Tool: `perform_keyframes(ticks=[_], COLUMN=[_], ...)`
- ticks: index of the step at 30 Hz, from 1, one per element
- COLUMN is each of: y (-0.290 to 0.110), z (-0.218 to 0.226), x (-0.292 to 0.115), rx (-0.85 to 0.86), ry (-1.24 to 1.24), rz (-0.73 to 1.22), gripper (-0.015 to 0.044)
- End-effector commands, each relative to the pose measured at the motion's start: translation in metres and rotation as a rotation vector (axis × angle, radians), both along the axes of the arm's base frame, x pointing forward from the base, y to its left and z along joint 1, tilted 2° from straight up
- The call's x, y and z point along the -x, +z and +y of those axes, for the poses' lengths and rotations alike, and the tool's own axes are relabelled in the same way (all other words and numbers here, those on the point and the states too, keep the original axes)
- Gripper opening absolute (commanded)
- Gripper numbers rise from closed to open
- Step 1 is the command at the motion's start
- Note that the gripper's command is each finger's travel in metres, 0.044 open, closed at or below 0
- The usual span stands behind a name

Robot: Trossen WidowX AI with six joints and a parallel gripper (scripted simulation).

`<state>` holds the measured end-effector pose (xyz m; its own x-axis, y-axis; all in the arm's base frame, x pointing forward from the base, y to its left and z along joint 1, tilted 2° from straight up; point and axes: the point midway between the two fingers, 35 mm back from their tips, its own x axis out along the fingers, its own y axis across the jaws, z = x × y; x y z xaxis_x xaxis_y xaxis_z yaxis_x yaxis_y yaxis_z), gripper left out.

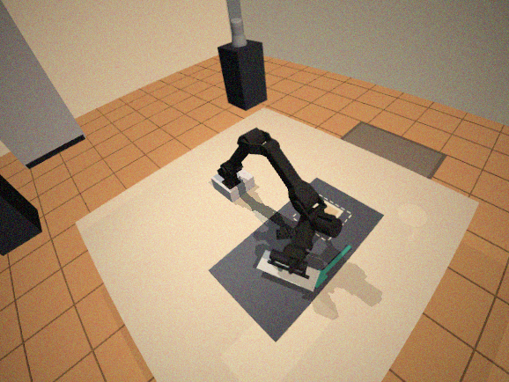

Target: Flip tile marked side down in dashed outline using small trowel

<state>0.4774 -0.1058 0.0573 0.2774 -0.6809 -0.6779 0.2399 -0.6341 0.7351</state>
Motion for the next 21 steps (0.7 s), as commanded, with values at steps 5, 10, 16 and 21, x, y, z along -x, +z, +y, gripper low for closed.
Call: perform_keyframes(ticks=[5,10,16,21], y=[0.001,0.000,0.000,0.000], z=[-0.066,-0.103,-0.140,-0.141], x=[0.028,0.049,0.074,0.075], rx=[0.011,0.013,0.017,0.017], ry=[-0.205,-0.328,-0.457,-0.461], rz=[-0.015,-0.023,-0.033,-0.033], gripper=[0.0000,0.0000,0.0000,0.0000])
